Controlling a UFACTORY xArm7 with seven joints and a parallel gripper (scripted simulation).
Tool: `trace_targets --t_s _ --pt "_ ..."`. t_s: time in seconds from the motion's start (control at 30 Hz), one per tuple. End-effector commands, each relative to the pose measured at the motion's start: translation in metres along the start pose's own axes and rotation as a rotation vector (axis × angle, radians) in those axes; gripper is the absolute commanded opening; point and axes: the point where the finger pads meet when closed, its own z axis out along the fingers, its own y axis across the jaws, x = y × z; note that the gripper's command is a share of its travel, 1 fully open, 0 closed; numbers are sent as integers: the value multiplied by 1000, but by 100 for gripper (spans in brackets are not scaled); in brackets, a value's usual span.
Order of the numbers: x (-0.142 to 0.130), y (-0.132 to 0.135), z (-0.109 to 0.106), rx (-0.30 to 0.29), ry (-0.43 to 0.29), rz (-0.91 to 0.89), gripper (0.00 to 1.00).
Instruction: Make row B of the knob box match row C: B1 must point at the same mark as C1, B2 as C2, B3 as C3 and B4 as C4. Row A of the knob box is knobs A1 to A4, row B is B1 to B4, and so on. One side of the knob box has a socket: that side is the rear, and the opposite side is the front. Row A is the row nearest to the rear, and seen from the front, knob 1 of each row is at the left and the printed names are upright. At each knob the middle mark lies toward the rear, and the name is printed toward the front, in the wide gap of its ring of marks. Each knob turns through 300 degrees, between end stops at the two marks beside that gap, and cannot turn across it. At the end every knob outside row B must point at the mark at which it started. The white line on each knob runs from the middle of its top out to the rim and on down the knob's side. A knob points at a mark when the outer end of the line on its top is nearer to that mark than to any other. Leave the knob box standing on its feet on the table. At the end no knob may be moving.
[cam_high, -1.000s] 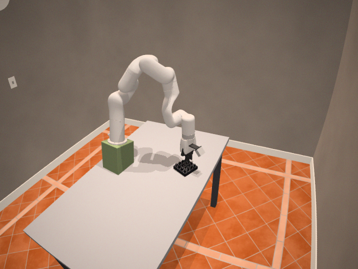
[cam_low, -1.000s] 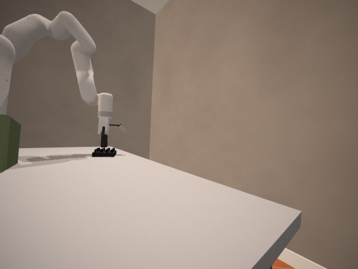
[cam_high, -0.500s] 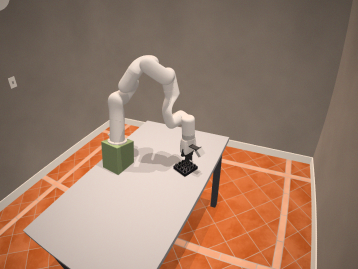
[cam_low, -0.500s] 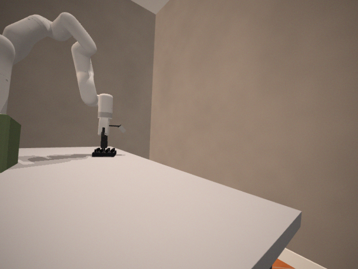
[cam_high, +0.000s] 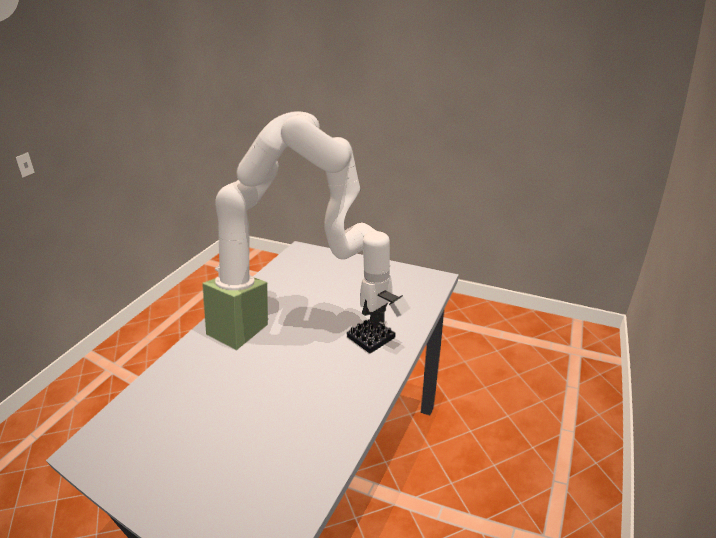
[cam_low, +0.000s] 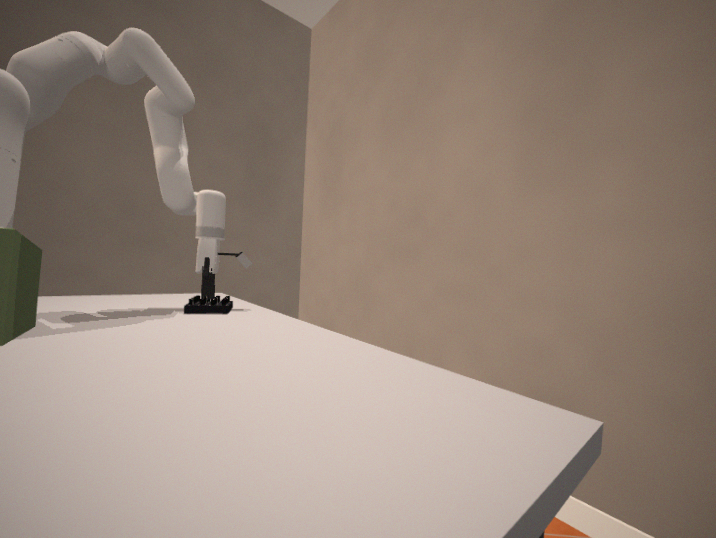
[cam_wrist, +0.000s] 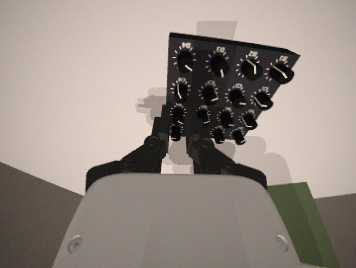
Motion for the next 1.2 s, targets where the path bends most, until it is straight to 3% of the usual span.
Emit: trace_targets --t_s 0.0,1.13,1.17 --pt "2 -1 -1 2 4 0 19" --pt "2 -1 -1 2 4 0 19" --pt "2 -1 -1 2 4 0 8"
